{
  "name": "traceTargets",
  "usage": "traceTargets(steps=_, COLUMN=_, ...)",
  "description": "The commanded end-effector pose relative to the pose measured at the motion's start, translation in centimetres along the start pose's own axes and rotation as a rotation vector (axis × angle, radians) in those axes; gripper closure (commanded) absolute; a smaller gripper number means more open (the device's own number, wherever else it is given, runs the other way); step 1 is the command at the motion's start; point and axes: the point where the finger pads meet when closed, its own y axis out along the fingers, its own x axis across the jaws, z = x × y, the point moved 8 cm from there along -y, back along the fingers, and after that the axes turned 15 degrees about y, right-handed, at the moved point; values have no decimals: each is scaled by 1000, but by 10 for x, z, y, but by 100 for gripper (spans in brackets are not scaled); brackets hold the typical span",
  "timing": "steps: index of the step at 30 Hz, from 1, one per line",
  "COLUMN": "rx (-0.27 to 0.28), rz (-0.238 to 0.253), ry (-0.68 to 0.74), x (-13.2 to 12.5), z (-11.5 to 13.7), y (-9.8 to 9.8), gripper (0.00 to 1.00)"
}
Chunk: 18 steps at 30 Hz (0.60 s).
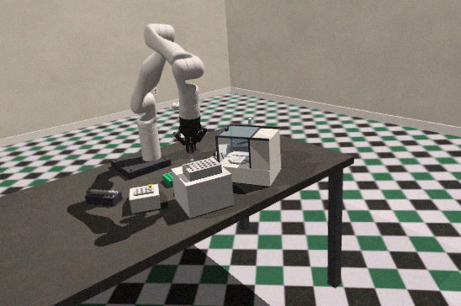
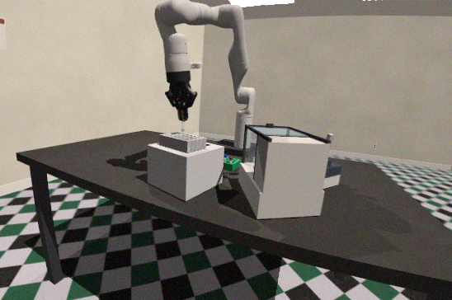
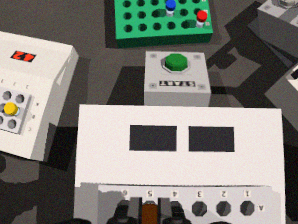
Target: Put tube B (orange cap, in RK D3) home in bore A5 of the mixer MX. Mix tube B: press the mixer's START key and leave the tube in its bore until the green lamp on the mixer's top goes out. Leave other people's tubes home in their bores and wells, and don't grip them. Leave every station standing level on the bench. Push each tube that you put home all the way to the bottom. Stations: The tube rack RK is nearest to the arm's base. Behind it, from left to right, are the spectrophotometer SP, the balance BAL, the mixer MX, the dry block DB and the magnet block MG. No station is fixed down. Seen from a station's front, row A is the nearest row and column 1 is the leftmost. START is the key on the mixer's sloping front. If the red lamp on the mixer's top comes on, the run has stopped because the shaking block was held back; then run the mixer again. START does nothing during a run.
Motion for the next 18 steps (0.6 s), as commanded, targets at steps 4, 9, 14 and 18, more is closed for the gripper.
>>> traceTargets(steps=4, rx=-2, rz=-1, ry=0, x=0, z=0, y=1, gripper=90)
traceTargets(steps=9, rx=-2, rz=-1, ry=0, x=0, z=0, y=1, gripper=90)
traceTargets(steps=14, rx=-2, rz=-1, ry=0, x=0, z=0, y=1, gripper=90)
traceTargets(steps=18, rx=-2, rz=-1, ry=0, x=0, z=0, y=1, gripper=90)
